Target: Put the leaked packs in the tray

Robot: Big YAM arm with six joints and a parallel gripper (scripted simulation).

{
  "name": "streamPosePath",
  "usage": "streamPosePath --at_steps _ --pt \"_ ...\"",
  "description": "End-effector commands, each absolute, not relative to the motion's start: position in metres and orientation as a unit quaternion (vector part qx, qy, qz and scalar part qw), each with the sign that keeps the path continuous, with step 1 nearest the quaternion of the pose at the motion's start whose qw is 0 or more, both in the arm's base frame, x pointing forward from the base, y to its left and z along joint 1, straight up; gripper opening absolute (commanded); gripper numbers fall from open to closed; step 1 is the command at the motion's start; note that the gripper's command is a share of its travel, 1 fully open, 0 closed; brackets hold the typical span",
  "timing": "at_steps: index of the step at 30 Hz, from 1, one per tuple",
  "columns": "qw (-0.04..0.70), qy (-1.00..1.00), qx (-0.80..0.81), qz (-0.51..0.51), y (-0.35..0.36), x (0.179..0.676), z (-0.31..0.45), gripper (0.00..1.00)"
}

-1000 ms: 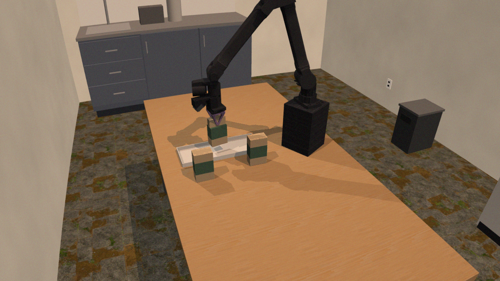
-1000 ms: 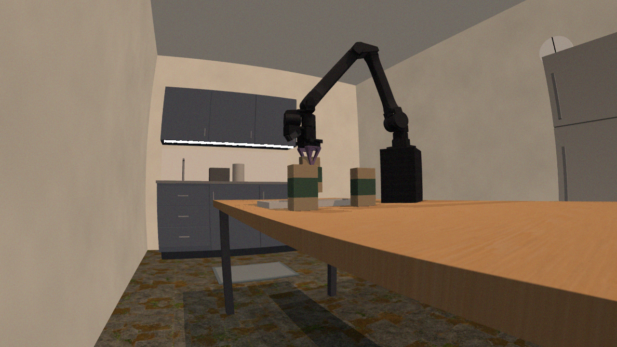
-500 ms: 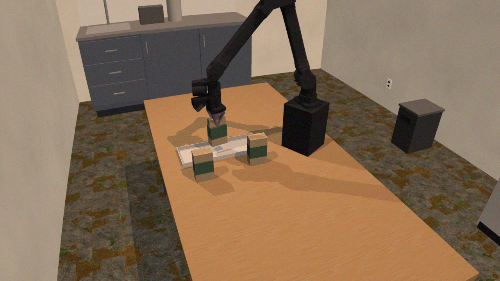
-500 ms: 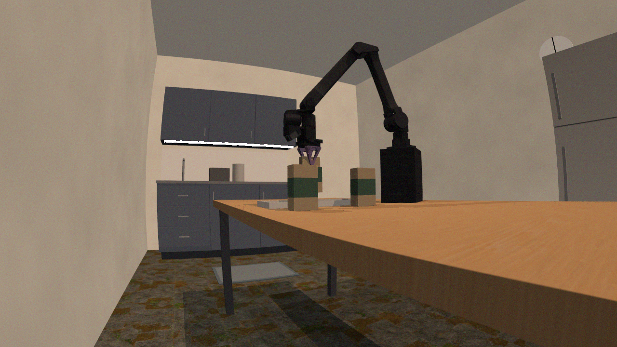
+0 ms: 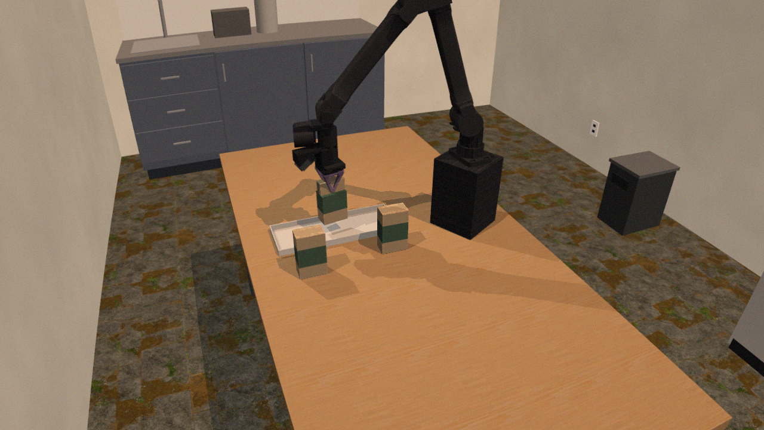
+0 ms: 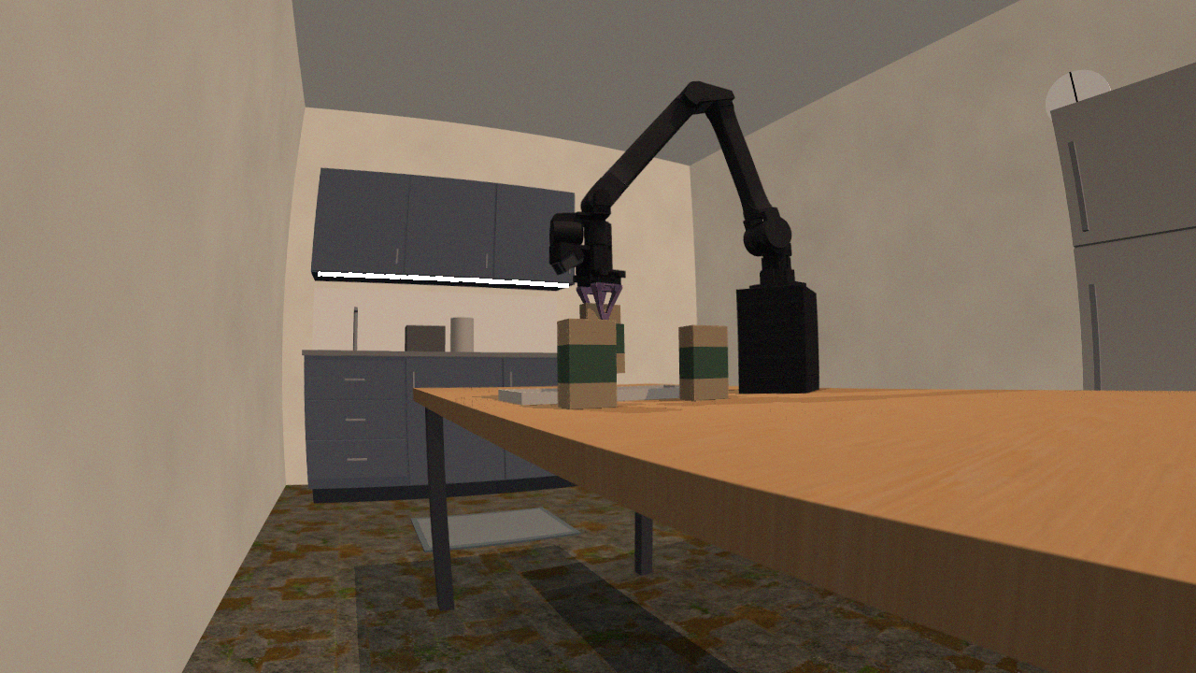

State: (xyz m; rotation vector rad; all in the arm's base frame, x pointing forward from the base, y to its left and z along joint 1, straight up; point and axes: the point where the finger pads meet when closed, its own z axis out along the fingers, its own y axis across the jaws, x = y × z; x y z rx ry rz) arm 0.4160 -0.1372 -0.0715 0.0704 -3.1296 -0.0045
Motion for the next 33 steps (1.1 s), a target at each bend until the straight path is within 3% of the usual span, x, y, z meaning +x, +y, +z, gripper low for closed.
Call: streamPosePath --at_steps 1,24,33 --pt "-0.018 -0.999 0.025 0.007 -0.148 0.443 -0.057 0.25" --pt "-0.038 -0.999 0.025 0.014 -0.150 0.451 -0.064 0.25" --pt "-0.016 -1.000 0.025 0.006 -0.147 0.441 -0.105 0.25"
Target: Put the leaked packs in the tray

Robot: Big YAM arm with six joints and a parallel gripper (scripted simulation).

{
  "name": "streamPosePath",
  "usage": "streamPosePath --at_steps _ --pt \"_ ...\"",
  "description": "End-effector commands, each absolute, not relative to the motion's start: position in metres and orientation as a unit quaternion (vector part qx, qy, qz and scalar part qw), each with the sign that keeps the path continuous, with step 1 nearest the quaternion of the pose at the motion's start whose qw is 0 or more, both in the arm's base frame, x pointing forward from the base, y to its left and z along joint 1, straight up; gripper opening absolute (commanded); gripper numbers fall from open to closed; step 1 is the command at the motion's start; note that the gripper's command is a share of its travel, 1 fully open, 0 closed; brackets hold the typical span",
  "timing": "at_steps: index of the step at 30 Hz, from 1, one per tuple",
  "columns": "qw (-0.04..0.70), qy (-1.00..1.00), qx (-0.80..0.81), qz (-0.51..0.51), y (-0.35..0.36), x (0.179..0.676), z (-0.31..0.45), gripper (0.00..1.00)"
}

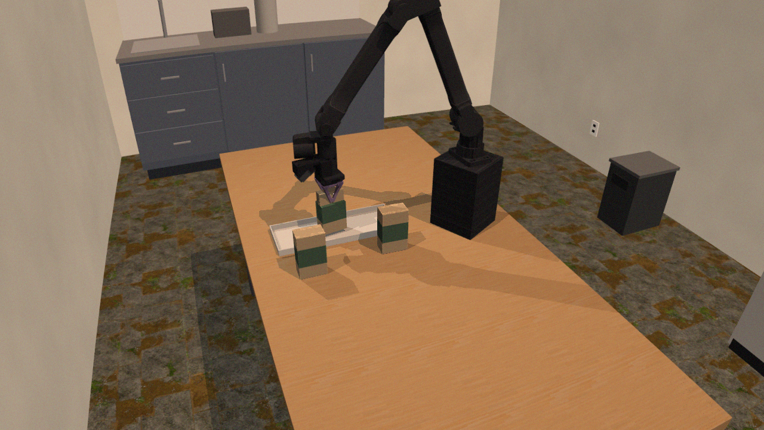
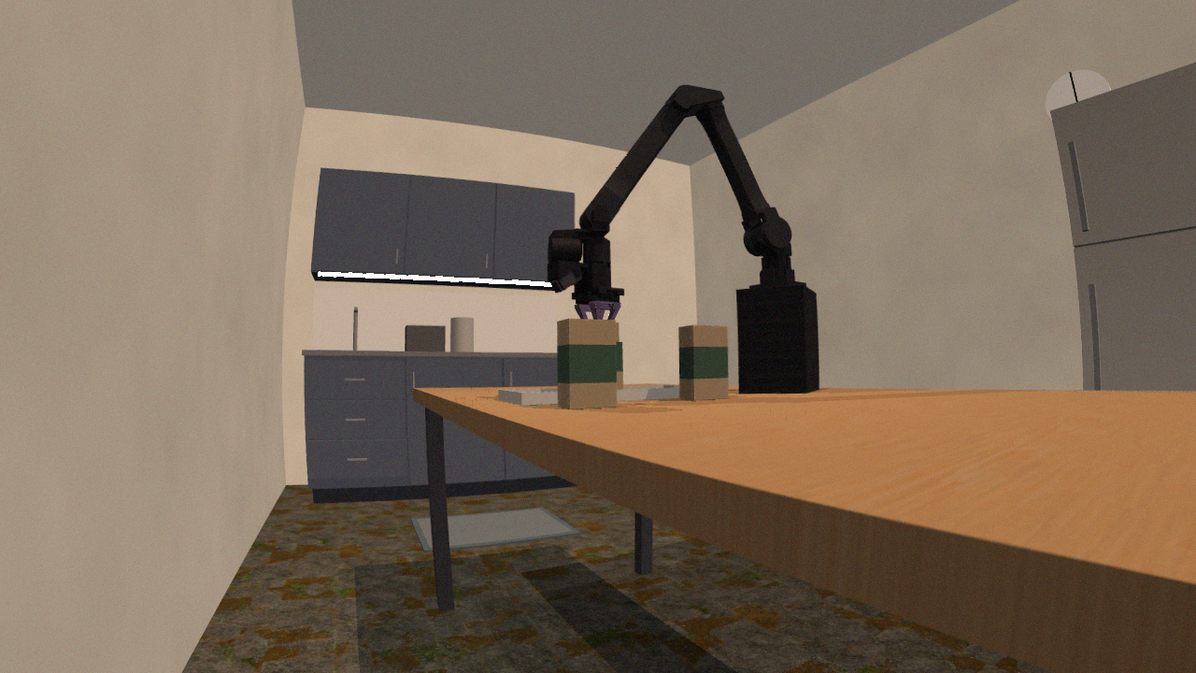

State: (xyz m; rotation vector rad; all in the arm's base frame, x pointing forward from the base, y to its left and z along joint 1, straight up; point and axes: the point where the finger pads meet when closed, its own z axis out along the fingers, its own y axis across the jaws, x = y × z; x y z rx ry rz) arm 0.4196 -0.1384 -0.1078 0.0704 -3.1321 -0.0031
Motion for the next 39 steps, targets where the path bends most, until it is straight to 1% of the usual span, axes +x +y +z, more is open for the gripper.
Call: streamPosePath --at_steps 1,3,7,8,14,39 --pt "-0.018 -1.000 0.025 0.006 -0.147 0.441 -0.105 0.25" --pt "-0.034 -0.999 0.025 0.012 -0.150 0.448 -0.092 0.25" --pt "-0.025 -0.999 0.025 0.009 -0.148 0.444 -0.102 0.25" --pt "-0.010 -1.000 0.025 0.004 -0.145 0.436 -0.108 0.25" --pt "-0.024 -0.999 0.025 0.008 -0.148 0.442 -0.102 0.25" --pt "-0.023 -0.999 0.025 0.008 -0.147 0.442 -0.102 0.25"
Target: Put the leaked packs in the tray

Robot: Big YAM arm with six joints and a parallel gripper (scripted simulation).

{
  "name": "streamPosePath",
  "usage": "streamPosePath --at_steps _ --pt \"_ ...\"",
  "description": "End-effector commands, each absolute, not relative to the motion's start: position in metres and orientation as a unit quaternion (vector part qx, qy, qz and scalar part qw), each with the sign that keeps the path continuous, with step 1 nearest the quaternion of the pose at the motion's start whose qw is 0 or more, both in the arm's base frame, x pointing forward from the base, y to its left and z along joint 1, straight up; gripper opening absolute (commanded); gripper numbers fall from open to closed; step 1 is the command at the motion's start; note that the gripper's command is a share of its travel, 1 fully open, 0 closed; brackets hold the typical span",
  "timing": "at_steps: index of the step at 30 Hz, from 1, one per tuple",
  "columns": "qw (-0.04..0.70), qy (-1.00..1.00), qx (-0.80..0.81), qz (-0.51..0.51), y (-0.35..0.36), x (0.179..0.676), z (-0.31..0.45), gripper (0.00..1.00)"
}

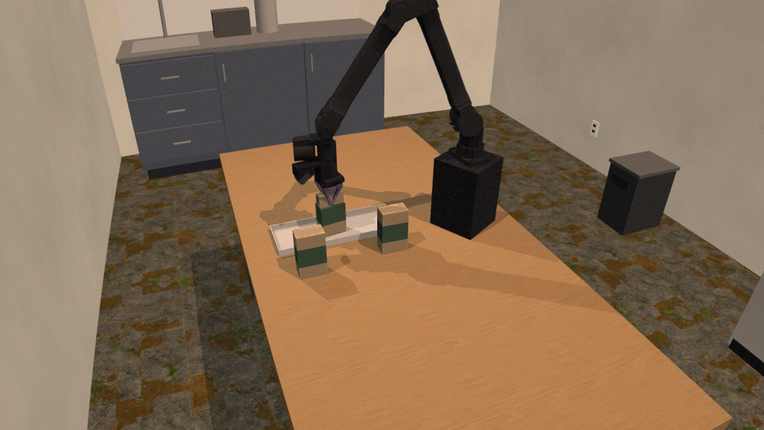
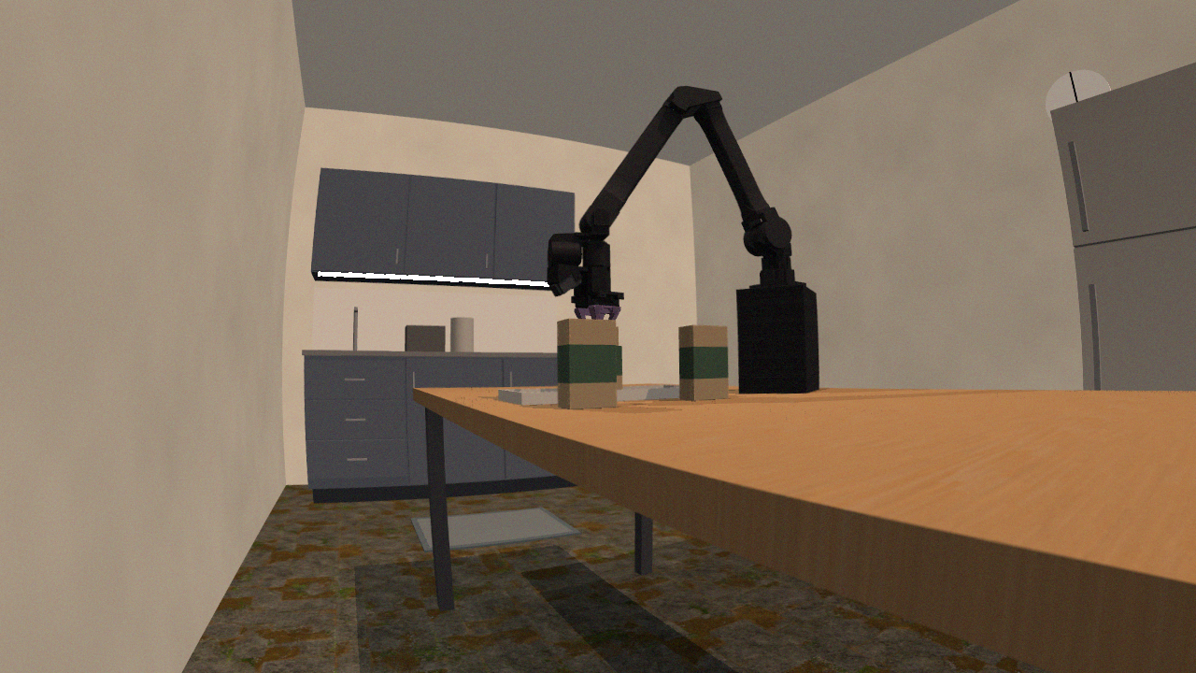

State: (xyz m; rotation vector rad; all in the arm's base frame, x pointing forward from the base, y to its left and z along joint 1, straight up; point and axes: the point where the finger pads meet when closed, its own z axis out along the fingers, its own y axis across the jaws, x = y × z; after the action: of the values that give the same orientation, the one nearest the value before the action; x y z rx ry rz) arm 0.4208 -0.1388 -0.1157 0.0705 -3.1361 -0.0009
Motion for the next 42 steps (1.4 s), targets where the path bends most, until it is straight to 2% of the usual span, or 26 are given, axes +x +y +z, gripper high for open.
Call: streamPosePath --at_steps 1,8,9,42 --pt "-0.023 -0.999 0.025 0.008 -0.1475 0.4422 -0.1015 0.25" --pt "-0.023 -0.999 0.025 0.008 -0.1475 0.4422 -0.1015 0.25" --pt "-0.023 -0.999 0.025 0.008 -0.1475 0.4422 -0.1015 0.79" --pt "-0.023 -0.999 0.025 0.008 -0.1475 0.4422 -0.1015 0.79"
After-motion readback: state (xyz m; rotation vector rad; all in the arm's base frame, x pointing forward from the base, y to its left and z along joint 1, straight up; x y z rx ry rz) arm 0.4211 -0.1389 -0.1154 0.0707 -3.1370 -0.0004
